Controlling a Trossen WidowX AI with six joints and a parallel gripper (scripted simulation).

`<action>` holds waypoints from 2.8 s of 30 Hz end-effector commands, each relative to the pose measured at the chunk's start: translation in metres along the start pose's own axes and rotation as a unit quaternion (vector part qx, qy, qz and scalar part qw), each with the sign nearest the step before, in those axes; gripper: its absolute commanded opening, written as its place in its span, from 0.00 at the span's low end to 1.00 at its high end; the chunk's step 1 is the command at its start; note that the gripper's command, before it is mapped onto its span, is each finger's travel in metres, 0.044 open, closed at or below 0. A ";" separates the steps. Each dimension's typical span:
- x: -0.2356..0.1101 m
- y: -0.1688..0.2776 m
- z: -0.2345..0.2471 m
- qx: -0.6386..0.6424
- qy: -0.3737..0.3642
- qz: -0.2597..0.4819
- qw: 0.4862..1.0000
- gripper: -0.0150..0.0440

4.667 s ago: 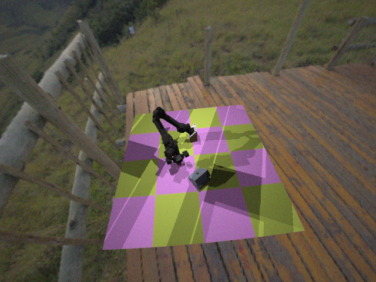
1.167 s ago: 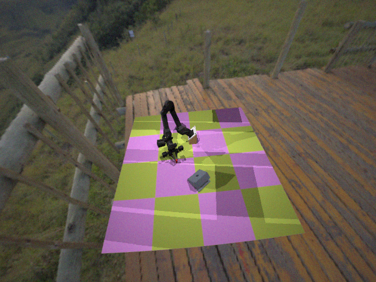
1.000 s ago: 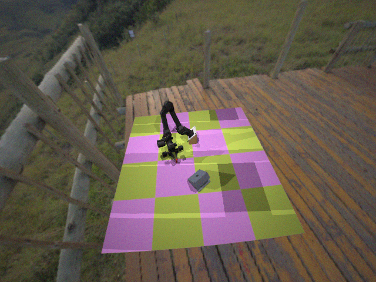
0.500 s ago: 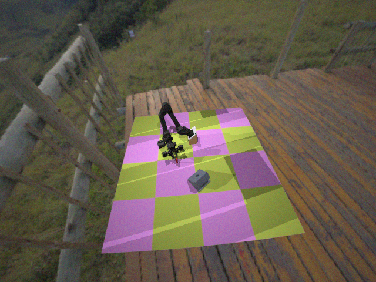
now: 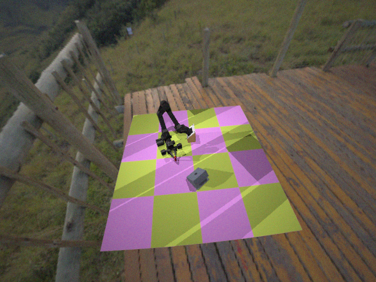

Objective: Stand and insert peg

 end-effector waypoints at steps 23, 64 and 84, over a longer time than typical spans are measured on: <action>-0.004 0.004 0.001 -0.001 -0.001 -0.009 1.000 0.34; -0.010 0.009 0.002 -0.011 -0.002 -0.037 0.999 0.34; -0.011 0.007 0.002 -0.011 -0.002 -0.044 0.999 0.47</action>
Point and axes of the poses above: the point midway between the two fingers, 35 mm back from their tips, its own x axis out along the fingers, its own z axis across the jaws, y = z × x, the point moved 2 cm from there along -x, back along the fingers, and after that the axes turned 4 degrees about x, right-handed, at the moved point
